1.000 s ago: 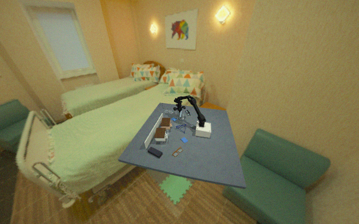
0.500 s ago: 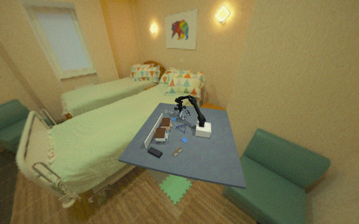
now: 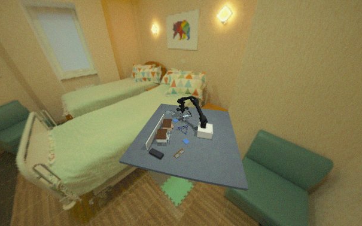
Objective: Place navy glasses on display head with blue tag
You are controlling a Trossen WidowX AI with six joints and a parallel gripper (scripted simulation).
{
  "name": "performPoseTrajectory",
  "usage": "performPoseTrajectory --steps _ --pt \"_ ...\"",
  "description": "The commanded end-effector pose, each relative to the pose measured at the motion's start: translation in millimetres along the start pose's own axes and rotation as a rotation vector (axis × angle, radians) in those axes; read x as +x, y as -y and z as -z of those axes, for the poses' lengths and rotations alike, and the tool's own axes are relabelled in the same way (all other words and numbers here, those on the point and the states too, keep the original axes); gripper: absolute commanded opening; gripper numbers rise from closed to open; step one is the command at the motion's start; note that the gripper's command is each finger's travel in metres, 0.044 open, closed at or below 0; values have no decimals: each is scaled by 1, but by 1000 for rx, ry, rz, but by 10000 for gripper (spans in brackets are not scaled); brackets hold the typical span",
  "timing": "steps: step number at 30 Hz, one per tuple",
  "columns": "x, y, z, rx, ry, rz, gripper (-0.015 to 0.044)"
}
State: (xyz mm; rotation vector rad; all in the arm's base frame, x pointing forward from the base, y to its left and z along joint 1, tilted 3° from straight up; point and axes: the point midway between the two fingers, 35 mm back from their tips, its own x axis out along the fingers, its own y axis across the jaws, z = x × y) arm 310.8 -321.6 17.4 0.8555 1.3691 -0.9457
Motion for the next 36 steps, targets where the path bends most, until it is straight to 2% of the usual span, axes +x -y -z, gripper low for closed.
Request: performPoseTrajectory --steps 1,10,14,22,36 --pt "-1 2 -1 -2 3 2 0" --pt "-55 -42 -1 -2 3 -2 0" --pt "-61 -47 0 -2 3 -2 0" --pt "-57 -45 -1 -13 13 -8 200" --pt "-56 -49 4 -52 12 -9 200"
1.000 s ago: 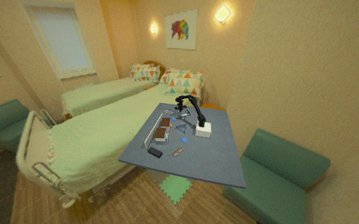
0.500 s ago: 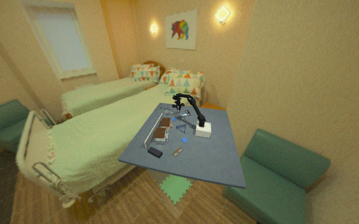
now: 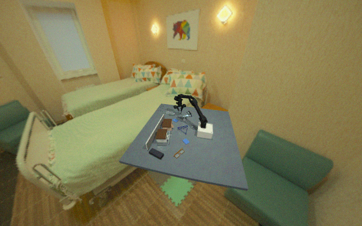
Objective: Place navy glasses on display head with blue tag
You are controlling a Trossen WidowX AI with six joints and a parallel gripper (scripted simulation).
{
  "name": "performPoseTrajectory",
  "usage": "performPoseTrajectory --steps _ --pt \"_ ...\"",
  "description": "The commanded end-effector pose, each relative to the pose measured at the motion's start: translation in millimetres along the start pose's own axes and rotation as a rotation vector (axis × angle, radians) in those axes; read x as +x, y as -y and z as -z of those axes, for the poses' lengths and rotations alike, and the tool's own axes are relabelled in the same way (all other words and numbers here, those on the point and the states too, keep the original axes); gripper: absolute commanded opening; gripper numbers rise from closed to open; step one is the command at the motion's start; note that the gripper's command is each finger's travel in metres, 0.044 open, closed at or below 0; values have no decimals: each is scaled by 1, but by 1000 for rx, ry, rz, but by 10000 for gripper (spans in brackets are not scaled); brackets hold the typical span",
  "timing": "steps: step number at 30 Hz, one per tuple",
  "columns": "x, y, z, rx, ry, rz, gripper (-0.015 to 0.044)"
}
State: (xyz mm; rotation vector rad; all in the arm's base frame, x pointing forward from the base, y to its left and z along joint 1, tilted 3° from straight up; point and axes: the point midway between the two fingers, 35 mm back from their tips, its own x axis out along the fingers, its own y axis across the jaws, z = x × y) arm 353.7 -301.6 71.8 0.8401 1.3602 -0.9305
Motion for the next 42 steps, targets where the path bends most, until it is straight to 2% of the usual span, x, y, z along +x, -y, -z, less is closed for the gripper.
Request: performPoseTrajectory --steps 1,13,25,33,36,42 --pt "1 -8 12 -84 -1 -1 200" --pt "18 -42 134 -806 -14 -9 200" --pt "54 -11 263 -1517 -27 -19 200" --pt "56 -7 272 -1557 -28 -19 200" --pt "56 -7 272 -1557 -28 -19 121" --pt "56 -7 272 -1557 -28 -19 120"
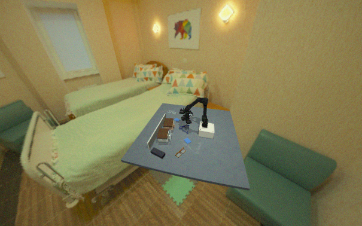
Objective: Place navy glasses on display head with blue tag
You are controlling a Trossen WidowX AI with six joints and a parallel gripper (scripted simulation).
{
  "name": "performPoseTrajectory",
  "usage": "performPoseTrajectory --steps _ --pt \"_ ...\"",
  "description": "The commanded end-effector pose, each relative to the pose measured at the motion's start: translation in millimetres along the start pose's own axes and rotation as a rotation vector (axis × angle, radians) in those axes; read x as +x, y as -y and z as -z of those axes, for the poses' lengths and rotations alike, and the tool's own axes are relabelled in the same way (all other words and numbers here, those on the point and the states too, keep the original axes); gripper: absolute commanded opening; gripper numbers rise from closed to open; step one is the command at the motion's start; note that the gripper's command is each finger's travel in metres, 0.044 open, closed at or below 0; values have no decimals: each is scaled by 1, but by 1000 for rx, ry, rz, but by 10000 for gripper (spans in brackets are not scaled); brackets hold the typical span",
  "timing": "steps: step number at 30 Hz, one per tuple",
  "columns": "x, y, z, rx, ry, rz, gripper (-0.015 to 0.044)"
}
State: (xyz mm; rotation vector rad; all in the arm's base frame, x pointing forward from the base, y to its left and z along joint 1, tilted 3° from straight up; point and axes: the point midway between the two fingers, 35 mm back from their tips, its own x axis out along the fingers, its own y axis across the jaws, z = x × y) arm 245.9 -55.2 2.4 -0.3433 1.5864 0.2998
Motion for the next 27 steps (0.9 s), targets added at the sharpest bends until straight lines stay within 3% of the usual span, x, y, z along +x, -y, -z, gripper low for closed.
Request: performPoseTrajectory --steps 1,27 --pt "0 0 -1 -6 4 -1 120" --pt "38 4 -2 -6 4 -1 120"
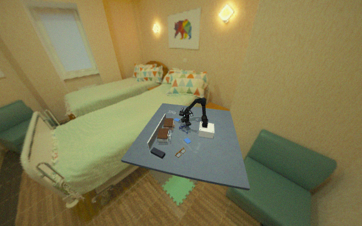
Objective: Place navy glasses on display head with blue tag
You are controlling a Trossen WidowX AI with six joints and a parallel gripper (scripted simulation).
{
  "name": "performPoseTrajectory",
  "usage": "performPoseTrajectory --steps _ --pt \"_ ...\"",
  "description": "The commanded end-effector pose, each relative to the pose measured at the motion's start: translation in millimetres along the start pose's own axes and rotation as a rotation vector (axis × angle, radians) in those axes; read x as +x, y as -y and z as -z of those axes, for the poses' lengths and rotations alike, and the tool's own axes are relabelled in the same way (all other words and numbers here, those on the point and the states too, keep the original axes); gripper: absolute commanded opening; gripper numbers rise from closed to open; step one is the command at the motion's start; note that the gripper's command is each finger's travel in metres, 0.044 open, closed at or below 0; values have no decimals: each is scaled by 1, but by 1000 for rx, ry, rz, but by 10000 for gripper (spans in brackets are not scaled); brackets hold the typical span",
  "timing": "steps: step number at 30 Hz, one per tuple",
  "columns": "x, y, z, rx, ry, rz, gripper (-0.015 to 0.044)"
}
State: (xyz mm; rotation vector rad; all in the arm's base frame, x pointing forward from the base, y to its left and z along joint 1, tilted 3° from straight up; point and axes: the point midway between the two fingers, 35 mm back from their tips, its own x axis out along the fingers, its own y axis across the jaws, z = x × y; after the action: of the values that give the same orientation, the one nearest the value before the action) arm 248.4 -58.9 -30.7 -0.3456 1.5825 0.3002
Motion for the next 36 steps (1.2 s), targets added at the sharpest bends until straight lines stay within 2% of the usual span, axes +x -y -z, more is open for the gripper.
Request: performPoseTrajectory --steps 1,13,24,36 --pt "7 0 0 -4 1 -3 120" --pt "26 1 2 -4 0 -3 120" --pt "27 -4 2 -4 0 -3 120" --pt "27 -2 3 -6 -3 -2 40"
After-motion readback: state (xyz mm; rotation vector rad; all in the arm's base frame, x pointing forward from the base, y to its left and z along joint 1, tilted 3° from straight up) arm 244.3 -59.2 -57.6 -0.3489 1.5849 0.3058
